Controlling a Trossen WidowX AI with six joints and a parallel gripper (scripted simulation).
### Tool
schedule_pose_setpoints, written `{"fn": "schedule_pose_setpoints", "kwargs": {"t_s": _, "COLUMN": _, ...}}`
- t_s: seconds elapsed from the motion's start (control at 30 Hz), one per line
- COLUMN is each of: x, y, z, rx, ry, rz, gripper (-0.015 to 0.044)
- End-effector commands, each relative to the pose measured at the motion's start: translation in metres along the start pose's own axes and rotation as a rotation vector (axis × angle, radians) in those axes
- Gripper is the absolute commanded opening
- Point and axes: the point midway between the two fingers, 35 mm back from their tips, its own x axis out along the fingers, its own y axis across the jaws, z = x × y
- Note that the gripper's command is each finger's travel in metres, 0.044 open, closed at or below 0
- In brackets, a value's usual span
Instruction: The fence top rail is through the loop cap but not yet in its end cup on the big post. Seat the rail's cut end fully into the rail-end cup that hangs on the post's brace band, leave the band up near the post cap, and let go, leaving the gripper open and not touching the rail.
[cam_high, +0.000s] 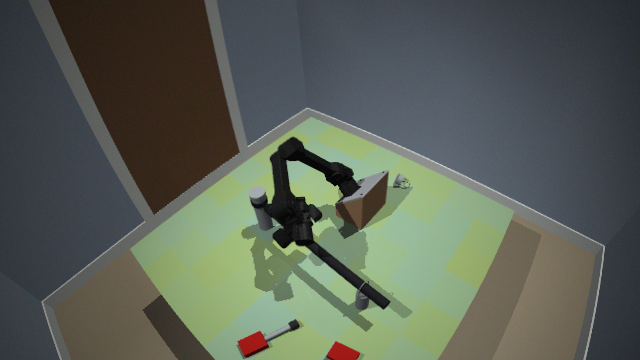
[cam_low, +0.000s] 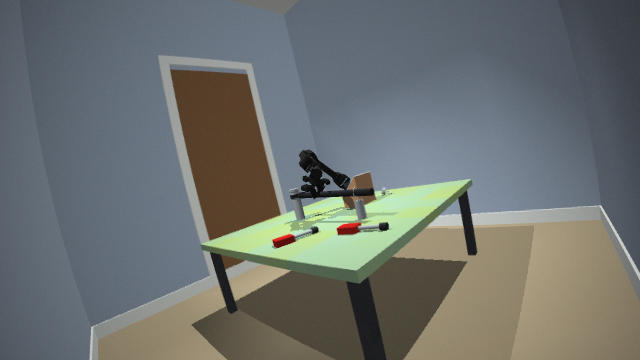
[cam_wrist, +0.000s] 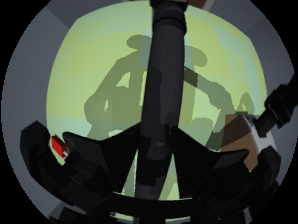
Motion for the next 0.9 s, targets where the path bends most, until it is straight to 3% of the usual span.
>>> {"fn": "schedule_pose_setpoints", "kwargs": {"t_s": 0.0, "x": 0.000, "y": 0.000, "z": 0.000, "rx": 0.000, "ry": 0.000, "rz": 0.001, "gripper": 0.0000}}
{"fn": "schedule_pose_setpoints", "kwargs": {"t_s": 0.87, "x": 0.000, "y": -0.001, "z": 0.019, "rx": 0.000, "ry": 0.000, "rz": 0.001, "gripper": 0.0000}}
